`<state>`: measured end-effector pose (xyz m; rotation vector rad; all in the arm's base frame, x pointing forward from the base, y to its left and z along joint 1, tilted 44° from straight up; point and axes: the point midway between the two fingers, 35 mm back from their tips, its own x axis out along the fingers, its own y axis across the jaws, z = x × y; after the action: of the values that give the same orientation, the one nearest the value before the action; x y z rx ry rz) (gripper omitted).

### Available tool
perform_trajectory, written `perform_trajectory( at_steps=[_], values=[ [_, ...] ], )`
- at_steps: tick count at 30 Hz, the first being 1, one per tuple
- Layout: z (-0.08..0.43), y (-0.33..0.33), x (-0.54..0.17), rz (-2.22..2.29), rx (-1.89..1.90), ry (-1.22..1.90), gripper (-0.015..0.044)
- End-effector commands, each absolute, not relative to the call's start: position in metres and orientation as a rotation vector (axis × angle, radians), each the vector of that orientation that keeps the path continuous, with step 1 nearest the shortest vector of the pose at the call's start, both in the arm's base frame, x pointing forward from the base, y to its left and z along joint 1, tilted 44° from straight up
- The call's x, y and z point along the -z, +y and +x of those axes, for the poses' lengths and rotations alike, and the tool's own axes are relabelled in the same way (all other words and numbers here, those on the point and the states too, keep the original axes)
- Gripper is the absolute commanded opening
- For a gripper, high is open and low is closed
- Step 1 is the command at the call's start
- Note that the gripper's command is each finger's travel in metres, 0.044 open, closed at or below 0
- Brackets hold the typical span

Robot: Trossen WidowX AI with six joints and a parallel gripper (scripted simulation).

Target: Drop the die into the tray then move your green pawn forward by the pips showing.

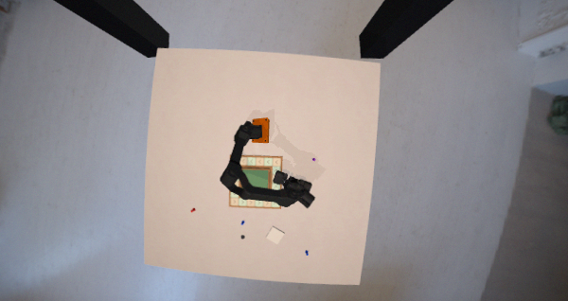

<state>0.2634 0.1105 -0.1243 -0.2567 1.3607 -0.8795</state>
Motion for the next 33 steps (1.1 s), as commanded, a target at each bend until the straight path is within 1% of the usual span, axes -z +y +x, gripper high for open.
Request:
perform_trajectory(
  at_steps=[1,7,13,16,33],
  values=[
    [0.262,0.105,0.128,-0.265,0.885,1.363,0.0275],
    [0.262,0.105,0.128,-0.265,0.885,1.363,0.0118],
    [0.262,0.105,0.128,-0.265,0.885,1.363,0.0078],
    [0.263,0.107,0.125,-0.265,0.885,1.363,0.0],
    [0.275,0.172,0.051,-0.263,0.882,1.366,0.0]
  ],
)
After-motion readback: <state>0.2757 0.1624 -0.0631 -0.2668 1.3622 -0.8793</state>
